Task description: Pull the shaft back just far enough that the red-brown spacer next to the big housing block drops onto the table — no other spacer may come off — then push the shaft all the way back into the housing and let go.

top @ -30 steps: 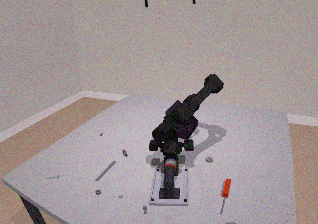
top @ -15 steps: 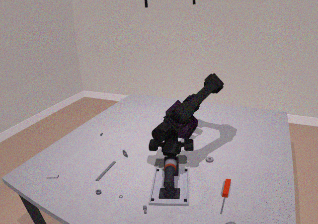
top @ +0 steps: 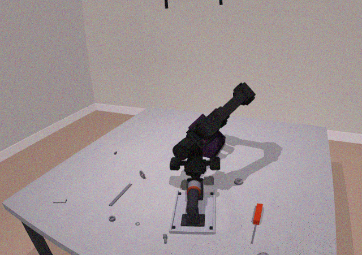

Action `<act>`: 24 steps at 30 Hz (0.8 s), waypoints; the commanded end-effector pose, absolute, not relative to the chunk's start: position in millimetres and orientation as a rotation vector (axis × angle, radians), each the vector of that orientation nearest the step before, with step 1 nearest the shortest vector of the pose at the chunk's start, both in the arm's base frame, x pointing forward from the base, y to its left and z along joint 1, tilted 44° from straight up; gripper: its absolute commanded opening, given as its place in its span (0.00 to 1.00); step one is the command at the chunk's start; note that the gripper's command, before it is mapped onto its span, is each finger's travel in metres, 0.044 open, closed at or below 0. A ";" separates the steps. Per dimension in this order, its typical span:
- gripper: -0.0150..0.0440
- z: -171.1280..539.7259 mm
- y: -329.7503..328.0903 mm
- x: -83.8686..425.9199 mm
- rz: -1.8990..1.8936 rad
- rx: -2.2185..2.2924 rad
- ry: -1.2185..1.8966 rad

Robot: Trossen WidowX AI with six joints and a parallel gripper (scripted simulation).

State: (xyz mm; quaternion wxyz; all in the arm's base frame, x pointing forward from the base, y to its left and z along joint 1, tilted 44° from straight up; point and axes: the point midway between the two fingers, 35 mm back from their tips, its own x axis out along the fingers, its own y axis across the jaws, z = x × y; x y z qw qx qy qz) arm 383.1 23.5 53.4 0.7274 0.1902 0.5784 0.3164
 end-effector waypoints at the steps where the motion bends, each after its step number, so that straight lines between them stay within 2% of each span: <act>1: 0.25 52.4 23.1 378.6 0.700 0.417 1.274; 24: 0.25 52.0 23.0 377.3 0.700 0.417 1.274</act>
